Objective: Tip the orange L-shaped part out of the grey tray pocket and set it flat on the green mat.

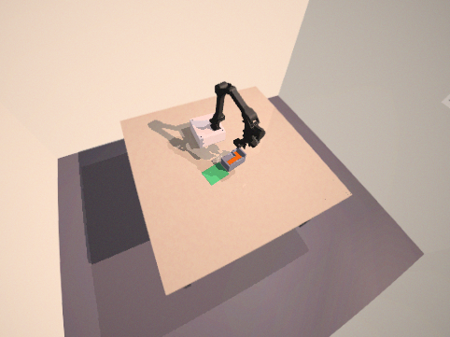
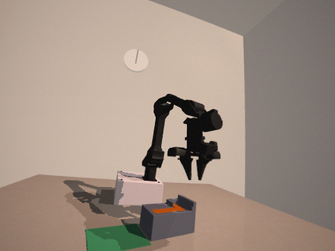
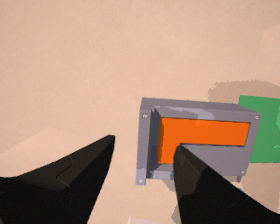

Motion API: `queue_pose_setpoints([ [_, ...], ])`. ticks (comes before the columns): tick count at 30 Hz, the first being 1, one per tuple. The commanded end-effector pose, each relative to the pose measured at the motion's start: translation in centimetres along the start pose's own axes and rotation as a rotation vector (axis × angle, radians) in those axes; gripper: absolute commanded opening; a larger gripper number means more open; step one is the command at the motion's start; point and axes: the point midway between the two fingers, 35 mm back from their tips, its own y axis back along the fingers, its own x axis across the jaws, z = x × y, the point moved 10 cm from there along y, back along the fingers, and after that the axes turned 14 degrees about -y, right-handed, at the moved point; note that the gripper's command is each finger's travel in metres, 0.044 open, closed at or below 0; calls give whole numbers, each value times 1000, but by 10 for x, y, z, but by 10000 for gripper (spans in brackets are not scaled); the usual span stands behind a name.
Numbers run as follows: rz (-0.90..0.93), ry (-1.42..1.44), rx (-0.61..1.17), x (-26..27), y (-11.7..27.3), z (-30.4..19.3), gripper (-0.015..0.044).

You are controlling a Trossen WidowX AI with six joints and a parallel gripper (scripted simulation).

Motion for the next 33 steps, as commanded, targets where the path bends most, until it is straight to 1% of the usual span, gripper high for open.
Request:
queue_pose_setpoints([
  [1, -34, 107, 110, -10, -10, -18, 180],
  [6, -34, 107, 110, -10, -10, -18, 180],
  [8, -34, 107, 110, -10, -18, -18, 180],
  [14, -34, 107, 110, -13, -81, -25, 180],
  [22, -34, 107, 110, -13, -86, -26, 180],
  [33, -34, 107, 110, -14, -104, -28, 180],
])
